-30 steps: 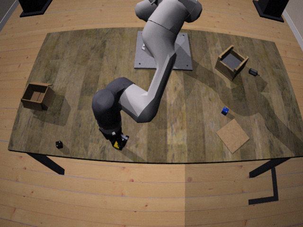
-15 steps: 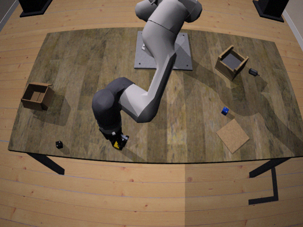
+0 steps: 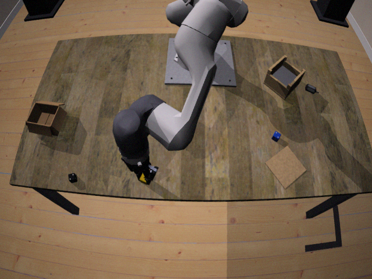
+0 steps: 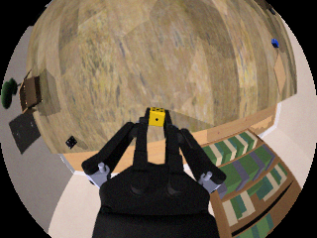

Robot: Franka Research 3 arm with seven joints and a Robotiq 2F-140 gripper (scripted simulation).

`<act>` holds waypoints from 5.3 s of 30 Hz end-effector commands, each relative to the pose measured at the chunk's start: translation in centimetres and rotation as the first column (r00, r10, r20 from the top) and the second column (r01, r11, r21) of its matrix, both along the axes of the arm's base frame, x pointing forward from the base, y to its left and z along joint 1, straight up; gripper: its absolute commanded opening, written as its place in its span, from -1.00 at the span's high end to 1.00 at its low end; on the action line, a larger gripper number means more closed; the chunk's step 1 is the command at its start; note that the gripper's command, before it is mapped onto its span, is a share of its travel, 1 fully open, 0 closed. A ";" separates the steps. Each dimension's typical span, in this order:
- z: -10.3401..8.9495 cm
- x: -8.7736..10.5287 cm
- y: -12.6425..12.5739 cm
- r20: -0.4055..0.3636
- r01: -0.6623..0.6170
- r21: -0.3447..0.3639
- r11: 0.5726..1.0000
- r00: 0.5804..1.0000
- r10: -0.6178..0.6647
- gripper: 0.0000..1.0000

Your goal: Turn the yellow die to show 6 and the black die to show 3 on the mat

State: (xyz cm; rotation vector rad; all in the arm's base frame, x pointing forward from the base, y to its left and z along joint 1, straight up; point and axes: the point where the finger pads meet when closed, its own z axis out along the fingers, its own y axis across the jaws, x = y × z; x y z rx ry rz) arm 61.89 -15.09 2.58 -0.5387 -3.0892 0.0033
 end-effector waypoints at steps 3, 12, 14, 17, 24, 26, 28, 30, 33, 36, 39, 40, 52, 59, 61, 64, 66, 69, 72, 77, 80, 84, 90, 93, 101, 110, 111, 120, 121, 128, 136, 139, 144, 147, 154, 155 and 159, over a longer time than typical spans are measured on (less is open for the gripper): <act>2.2 0.0 0.0 0.000 0.000 0.001 1.000 1.000 0.000 0.51; 7.4 0.0 0.0 0.000 0.000 0.001 1.000 1.000 0.000 0.51; 8.5 0.0 0.0 0.000 0.000 0.001 1.000 1.000 0.000 0.51; 9.5 0.0 0.0 0.000 0.000 0.001 1.000 1.000 0.000 0.51; 9.7 0.0 0.0 0.000 0.000 0.001 1.000 1.000 0.000 0.51; 9.7 0.0 0.0 0.000 0.000 0.001 1.000 1.000 0.000 0.51; 9.7 0.0 0.0 0.000 0.000 0.001 1.000 1.000 0.000 0.51; 9.6 0.1 0.0 0.000 -0.048 0.001 0.999 0.999 0.048 0.51; 9.1 0.3 0.0 -0.001 -0.213 0.002 0.977 0.977 0.213 0.51; 9.0 0.3 0.1 -0.001 -0.266 0.002 0.964 0.964 0.266 0.51; 8.9 0.4 0.1 -0.001 -0.320 0.003 0.947 0.947 0.320 0.51; 8.8 0.4 0.1 -0.001 -0.337 0.003 0.941 0.941 0.337 0.51; 8.4 0.7 0.2 0.000 -0.523 0.004 0.852 0.852 0.523 0.51; 8.3 0.9 0.3 0.001 -0.588 0.004 0.809 0.809 0.588 0.51; 8.2 0.9 0.3 0.003 -0.588 0.003 0.809 0.809 0.588 0.51; 8.2 0.9 0.2 0.029 -0.588 -0.006 0.809 0.808 0.588 0.51; 8.1 0.8 0.2 0.069 -0.586 -0.023 0.810 0.807 0.586 0.51; 8.0 0.5 0.0 0.170 -0.579 -0.064 0.813 0.797 0.580 0.51; 8.0 0.4 -0.1 0.231 -0.573 -0.088 0.815 0.784 0.576 0.51; 7.9 0.3 0.0 0.278 -0.571 -0.101 0.815 0.770 0.574 0.51; 7.9 0.3 0.2 0.352 -0.567 -0.121 0.815 0.743 0.569 0.51; 7.9 0.2 0.2 0.406 -0.561 -0.137 0.816 0.720 0.563 0.51; 7.9 0.1 0.1 0.463 -0.550 -0.160 0.820 0.692 0.554 0.51; 7.9 0.1 0.1 0.477 -0.548 -0.164 0.820 0.684 0.552 0.51; 7.6 -0.2 0.0 0.547 -0.534 -0.187 0.825 0.641 0.539 0.51; 7.5 -0.3 -0.1 0.590 -0.521 -0.205 0.829 0.610 0.529 0.51; 7.4 -0.4 -0.1 0.611 -0.516 -0.211 0.830 0.593 0.524 0.51; 7.5 -0.4 -0.1 0.657 -0.501 -0.229 0.835 0.553 0.512 0.51; 7.5 -0.4 -0.1 0.659 -0.500 -0.231 0.835 0.551 0.512 0.51; 7.5 -0.4 -0.2 0.693 -0.485 -0.247 0.839 0.517 0.503 0.51; 7.2 -0.7 -0.2 0.753 -0.463 -0.265 0.846 0.449 0.481 0.51; 7.2 -0.7 -0.2 0.772 -0.454 -0.271 0.848 0.423 0.474 0.51; 7.0 -0.8 -0.1 0.793 -0.446 -0.277 0.851 0.394 0.464 0.51; 7.0 -0.9 -0.2 0.822 -0.428 -0.289 0.856 0.348 0.451 0.51; 7.0 -0.9 -0.3 0.831 -0.419 -0.296 0.858 0.329 0.447 0.51; 6.9 -0.9 -0.3 0.831 -0.419 -0.296 0.858 0.329 0.447 0.51; 6.5 -0.9 -0.3 0.831 -0.419 -0.296 0.858 0.329 0.448 0.51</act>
